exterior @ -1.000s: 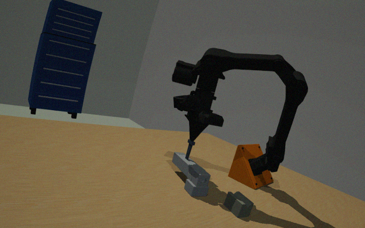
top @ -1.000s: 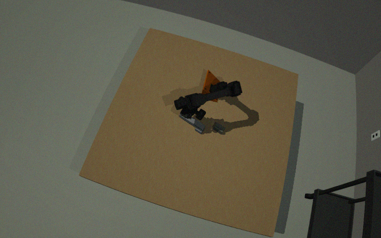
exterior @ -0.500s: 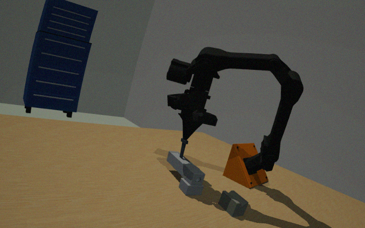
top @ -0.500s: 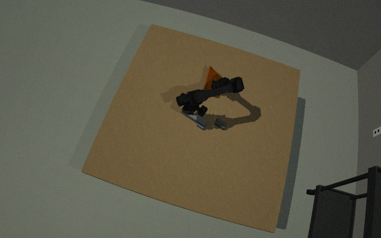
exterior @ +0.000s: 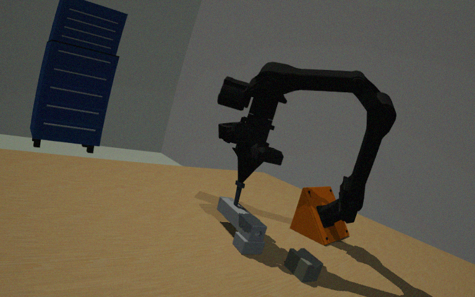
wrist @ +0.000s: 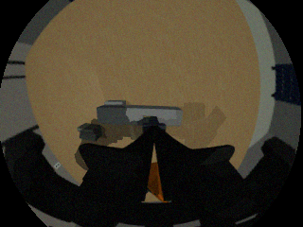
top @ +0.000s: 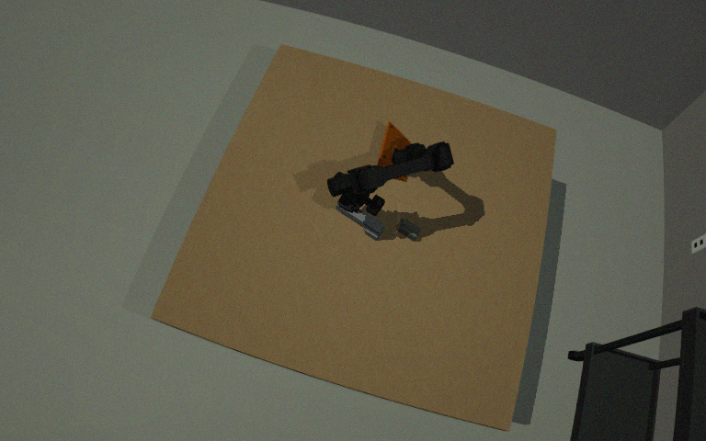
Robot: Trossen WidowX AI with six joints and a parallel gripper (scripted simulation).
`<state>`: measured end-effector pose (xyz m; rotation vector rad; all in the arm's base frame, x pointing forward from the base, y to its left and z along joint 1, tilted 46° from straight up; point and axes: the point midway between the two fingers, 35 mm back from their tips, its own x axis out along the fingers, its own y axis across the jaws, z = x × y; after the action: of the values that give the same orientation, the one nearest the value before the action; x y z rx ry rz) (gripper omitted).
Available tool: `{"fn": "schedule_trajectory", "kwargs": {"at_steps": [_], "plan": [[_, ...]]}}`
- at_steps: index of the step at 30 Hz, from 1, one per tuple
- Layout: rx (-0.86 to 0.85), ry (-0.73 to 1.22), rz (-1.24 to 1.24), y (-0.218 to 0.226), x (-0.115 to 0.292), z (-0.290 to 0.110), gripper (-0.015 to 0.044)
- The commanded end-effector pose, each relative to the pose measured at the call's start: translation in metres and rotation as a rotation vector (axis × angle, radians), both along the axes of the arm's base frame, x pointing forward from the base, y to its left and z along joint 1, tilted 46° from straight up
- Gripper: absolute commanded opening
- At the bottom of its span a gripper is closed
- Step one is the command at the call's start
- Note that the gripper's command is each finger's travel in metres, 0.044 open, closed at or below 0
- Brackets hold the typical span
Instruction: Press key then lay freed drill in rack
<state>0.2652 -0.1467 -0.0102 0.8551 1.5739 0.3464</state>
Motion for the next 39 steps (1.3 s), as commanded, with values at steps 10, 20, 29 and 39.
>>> {"fn": "schedule_trajectory", "kwargs": {"at_steps": [10, 20, 29, 39], "plan": [[0.018, 0.022, 0.013, 0.013, -0.006, -0.007, 0.0000], [0.018, 0.022, 0.013, 0.016, -0.006, -0.010, 0.0000], [0.018, 0.022, 0.013, 0.019, -0.007, -0.012, 0.0000], [0.018, 0.022, 0.013, 0.023, -0.007, -0.015, 0.0000]]}}
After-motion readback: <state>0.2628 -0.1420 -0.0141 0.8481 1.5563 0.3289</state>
